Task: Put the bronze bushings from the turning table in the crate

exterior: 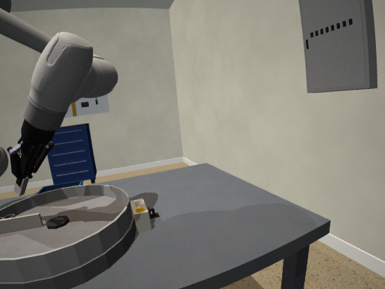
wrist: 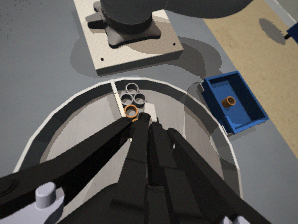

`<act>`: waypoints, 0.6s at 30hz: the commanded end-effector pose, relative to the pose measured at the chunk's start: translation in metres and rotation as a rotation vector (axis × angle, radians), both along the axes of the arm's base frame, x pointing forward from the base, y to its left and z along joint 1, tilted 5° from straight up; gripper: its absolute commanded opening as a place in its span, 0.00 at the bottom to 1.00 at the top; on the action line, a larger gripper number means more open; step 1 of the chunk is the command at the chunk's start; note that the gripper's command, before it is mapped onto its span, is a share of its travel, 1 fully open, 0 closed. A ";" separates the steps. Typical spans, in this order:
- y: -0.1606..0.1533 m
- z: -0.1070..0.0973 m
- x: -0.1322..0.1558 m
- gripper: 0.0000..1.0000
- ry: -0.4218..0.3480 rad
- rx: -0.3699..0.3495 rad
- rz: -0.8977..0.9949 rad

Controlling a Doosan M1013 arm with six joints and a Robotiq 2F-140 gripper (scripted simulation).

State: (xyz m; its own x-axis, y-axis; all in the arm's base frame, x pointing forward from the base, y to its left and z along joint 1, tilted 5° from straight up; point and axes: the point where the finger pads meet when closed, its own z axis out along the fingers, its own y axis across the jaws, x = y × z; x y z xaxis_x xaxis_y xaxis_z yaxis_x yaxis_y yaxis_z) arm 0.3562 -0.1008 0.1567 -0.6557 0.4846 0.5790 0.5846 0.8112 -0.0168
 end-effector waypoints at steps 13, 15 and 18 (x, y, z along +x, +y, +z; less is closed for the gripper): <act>0.000 0.000 0.000 0.06 0.000 0.000 0.000; 0.000 0.000 0.000 0.06 0.000 0.000 0.000; 0.000 0.000 0.000 0.06 0.000 0.000 0.000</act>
State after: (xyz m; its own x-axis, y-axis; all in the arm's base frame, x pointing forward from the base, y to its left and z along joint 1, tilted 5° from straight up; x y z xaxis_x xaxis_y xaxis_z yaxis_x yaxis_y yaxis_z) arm 0.3562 -0.1008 0.1567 -0.6557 0.4846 0.5790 0.5846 0.8112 -0.0168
